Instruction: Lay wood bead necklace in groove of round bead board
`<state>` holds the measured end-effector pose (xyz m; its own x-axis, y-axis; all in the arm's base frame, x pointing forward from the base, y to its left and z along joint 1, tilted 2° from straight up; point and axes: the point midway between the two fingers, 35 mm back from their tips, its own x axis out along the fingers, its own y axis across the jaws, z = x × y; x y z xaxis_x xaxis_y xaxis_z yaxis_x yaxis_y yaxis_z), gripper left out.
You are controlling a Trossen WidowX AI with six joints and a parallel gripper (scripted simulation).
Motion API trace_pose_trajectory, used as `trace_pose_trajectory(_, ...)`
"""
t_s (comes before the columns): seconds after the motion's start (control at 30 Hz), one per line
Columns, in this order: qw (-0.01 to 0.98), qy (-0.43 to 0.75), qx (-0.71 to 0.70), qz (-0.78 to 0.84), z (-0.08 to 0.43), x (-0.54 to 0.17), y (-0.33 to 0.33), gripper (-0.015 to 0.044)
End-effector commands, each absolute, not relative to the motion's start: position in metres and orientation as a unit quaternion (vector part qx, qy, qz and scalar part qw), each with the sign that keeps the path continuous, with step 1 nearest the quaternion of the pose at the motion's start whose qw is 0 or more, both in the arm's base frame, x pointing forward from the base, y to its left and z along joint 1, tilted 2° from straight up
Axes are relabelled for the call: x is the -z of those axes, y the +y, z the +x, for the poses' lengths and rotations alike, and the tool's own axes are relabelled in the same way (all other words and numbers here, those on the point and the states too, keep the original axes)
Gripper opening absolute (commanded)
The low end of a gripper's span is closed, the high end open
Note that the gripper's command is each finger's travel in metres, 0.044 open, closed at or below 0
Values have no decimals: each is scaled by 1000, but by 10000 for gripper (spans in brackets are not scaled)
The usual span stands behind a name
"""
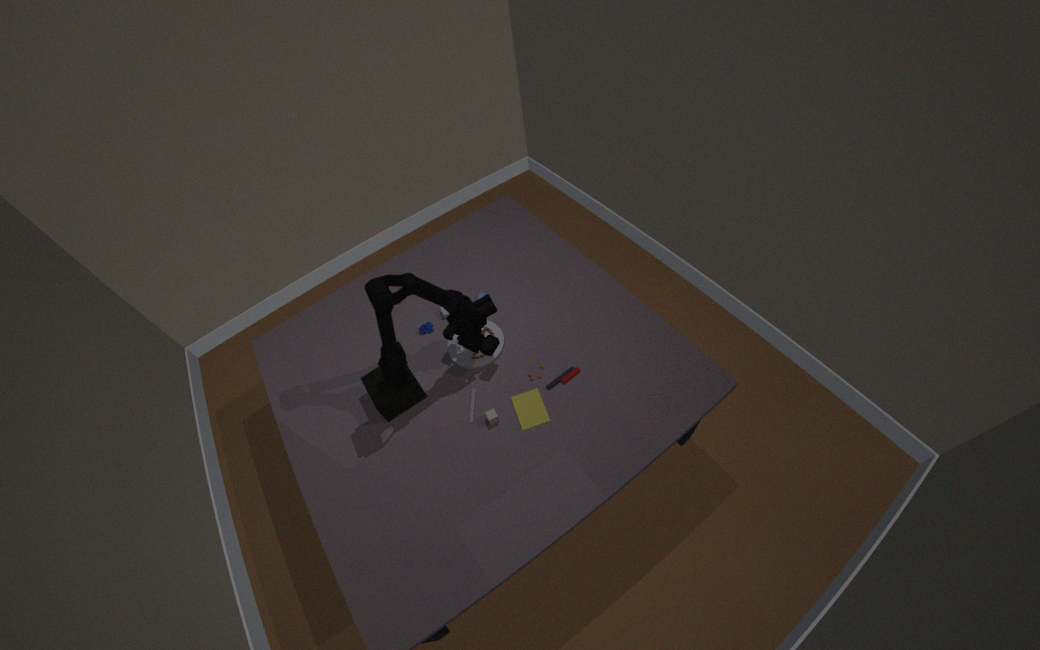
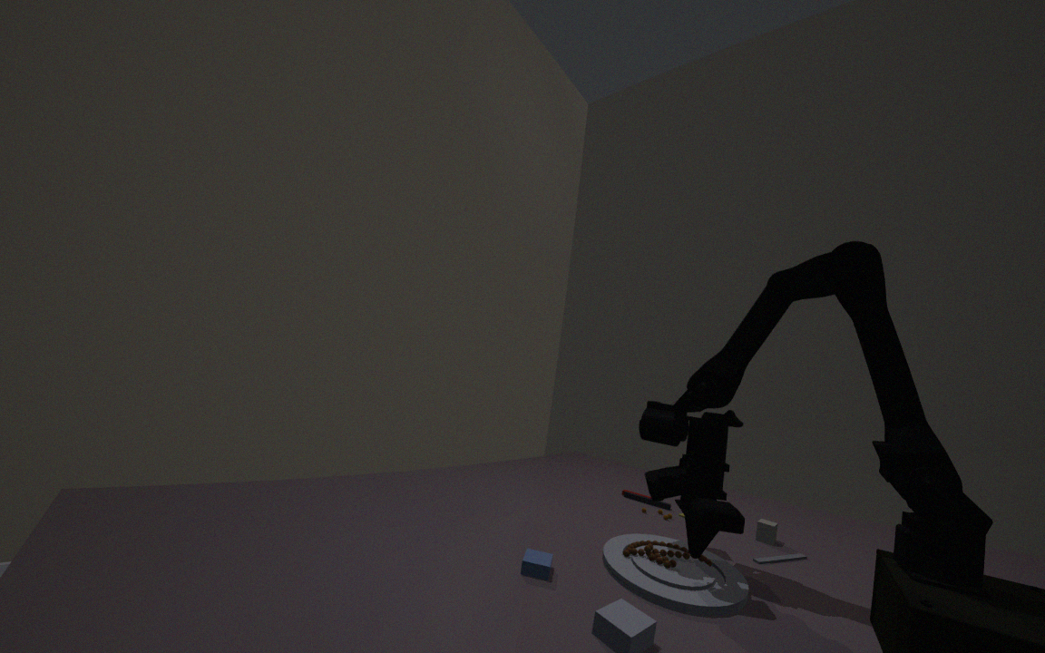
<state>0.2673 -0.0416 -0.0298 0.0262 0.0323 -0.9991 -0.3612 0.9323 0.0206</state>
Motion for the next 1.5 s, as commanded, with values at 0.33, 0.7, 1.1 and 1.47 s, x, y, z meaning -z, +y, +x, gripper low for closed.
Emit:
trace_pose_trajectory(0.33, 705, 684, -142, -121, 242, 27, -33, 0)
trace_pose_trajectory(0.7, 705, 684, -142, -121, 231, 31, -30, 0)
trace_pose_trajectory(1.1, 706, 682, -143, -124, 233, 33, -30, 184)
trace_pose_trajectory(1.47, 705, 684, -142, -122, 232, 29, -30, 440)
